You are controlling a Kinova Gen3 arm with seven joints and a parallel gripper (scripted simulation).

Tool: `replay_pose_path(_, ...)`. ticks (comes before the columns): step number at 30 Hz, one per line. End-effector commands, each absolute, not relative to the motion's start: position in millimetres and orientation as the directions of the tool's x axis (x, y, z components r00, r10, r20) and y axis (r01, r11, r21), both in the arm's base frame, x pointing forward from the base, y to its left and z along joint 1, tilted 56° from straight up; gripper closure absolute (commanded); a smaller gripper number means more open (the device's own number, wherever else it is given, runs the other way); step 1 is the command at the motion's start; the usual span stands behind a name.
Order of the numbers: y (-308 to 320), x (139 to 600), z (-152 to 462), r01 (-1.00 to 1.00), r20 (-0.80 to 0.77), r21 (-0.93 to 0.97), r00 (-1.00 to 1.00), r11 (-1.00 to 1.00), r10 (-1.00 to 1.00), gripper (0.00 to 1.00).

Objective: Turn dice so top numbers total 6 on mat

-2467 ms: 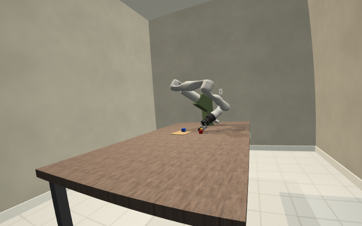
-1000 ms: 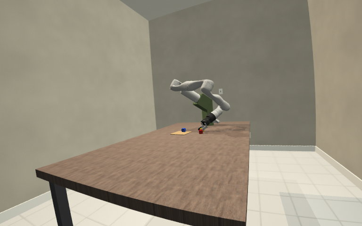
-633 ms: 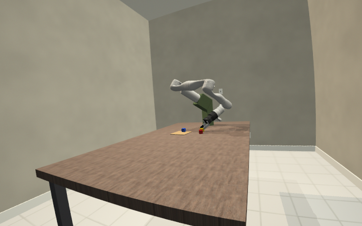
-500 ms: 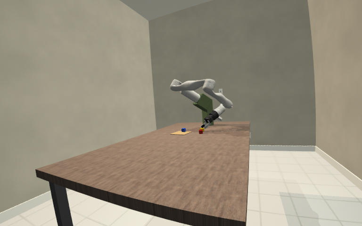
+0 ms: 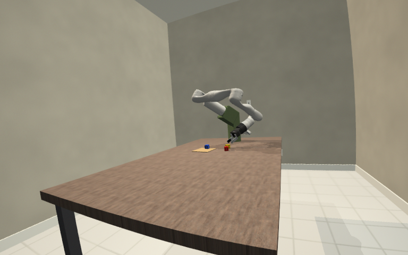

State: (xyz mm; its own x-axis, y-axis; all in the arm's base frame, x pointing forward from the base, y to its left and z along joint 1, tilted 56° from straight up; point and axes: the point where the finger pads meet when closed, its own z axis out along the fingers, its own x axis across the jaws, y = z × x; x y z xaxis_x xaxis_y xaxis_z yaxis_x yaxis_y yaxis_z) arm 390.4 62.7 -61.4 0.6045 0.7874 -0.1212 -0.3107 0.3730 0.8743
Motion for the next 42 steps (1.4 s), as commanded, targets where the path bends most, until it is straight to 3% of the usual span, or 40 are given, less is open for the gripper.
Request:
replay_pose_path(1, 72, 385, -55, -0.313, -0.118, 0.876, 0.599, 0.368, 0.792, 0.13)
replay_pose_path(26, 97, 364, -32, -0.295, -0.119, 0.887, 0.599, 0.356, 0.792, 0.13)
replay_pose_path(42, 121, 403, -5, -0.003, -0.125, 0.987, 0.605, 0.160, 0.786, 0.13)
